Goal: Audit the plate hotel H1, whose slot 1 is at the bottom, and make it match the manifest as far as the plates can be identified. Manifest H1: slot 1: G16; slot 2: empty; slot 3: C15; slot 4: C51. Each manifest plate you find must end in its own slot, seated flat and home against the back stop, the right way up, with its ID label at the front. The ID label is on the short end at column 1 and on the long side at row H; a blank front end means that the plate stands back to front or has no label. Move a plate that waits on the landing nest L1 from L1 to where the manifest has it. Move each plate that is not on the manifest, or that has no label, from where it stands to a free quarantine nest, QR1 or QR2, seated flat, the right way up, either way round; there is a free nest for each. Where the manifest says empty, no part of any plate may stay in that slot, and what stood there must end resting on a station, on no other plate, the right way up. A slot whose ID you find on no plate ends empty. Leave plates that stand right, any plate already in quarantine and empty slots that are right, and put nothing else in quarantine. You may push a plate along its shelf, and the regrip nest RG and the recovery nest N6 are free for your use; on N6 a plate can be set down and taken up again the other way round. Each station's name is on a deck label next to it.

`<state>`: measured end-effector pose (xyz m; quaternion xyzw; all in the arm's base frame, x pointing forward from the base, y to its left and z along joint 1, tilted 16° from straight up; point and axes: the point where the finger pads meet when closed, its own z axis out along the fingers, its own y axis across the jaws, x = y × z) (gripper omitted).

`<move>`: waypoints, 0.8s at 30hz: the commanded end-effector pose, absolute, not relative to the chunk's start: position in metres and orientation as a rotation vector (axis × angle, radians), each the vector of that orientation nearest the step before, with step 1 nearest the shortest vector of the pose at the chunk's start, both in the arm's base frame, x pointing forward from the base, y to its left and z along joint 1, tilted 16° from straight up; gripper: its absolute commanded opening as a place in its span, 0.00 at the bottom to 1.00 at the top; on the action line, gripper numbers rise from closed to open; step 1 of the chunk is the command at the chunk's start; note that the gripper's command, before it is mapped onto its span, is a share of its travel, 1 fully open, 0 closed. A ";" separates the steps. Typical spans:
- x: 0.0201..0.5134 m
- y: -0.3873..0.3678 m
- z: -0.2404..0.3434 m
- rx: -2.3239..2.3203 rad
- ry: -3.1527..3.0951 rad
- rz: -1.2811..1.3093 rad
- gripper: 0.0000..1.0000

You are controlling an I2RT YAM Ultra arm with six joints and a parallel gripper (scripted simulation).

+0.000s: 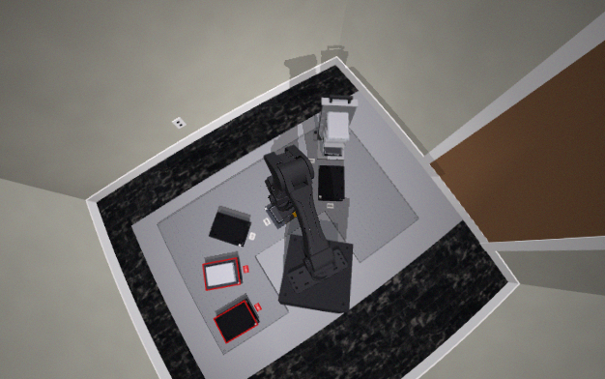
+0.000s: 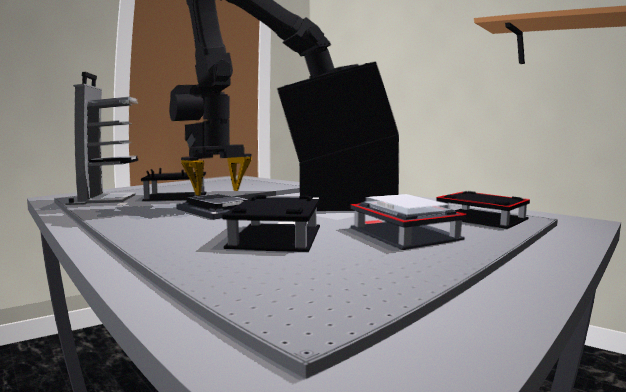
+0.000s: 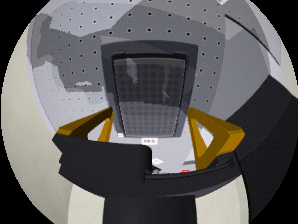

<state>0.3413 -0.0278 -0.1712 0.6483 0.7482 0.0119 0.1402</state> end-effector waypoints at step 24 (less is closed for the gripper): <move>0.350 -0.031 -0.192 1.866 2.155 0.044 0.86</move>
